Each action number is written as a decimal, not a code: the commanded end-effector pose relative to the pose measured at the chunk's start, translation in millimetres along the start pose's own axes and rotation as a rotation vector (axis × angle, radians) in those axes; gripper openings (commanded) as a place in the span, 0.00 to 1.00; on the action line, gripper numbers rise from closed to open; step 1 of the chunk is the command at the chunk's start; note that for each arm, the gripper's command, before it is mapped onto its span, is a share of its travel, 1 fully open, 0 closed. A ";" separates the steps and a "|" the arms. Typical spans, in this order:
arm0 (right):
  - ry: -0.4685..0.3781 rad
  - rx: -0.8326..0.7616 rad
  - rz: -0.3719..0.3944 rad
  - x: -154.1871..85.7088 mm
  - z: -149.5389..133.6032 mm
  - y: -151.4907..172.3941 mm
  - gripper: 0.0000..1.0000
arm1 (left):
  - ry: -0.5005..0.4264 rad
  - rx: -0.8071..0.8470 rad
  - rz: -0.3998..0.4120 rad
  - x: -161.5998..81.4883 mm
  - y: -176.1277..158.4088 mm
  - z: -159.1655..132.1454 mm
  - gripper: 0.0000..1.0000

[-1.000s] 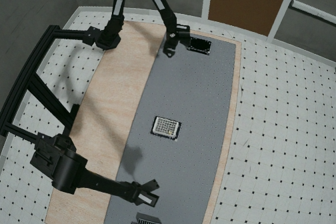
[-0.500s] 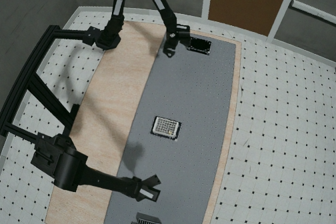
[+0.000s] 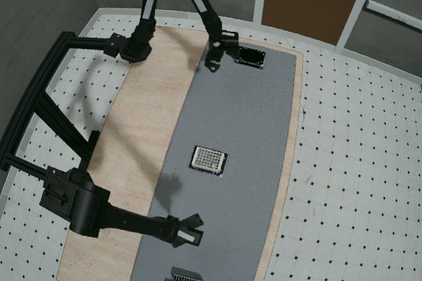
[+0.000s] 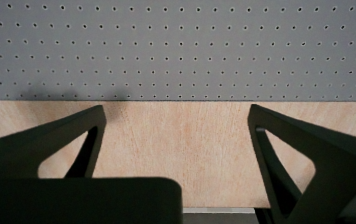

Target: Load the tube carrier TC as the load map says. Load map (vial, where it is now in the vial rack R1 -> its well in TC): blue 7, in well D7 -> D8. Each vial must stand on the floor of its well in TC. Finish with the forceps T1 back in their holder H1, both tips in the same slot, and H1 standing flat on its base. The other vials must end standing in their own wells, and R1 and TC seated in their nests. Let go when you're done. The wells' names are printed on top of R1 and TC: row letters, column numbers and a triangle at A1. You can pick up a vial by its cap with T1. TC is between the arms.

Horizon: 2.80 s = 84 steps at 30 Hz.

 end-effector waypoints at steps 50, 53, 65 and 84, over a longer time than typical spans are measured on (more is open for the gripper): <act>0.016 0.001 0.020 0.3 61.1 58.6 0.09 | -0.016 0.008 0.003 -2.2 0.3 6.8 1.00; 0.016 0.001 0.020 0.1 64.5 62.5 0.09 | -0.016 0.008 0.003 -2.2 0.3 6.8 1.00; 0.020 0.000 0.021 -0.3 74.8 76.1 0.09 | -0.016 0.008 0.003 -2.2 0.3 6.8 1.00; 0.019 0.001 0.019 -1.9 95.0 97.3 0.09 | -0.016 0.008 0.003 -2.2 0.3 6.8 1.00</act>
Point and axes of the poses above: on each arm, the point where the finger pads meet when closed, its own x axis out along the fingers, its own y axis across the jaws, z = x × y, the point moved 8 cm from there along -x, back along the fingers, and after that the axes turned 2 degrees about -x, right-handed, at the moved point
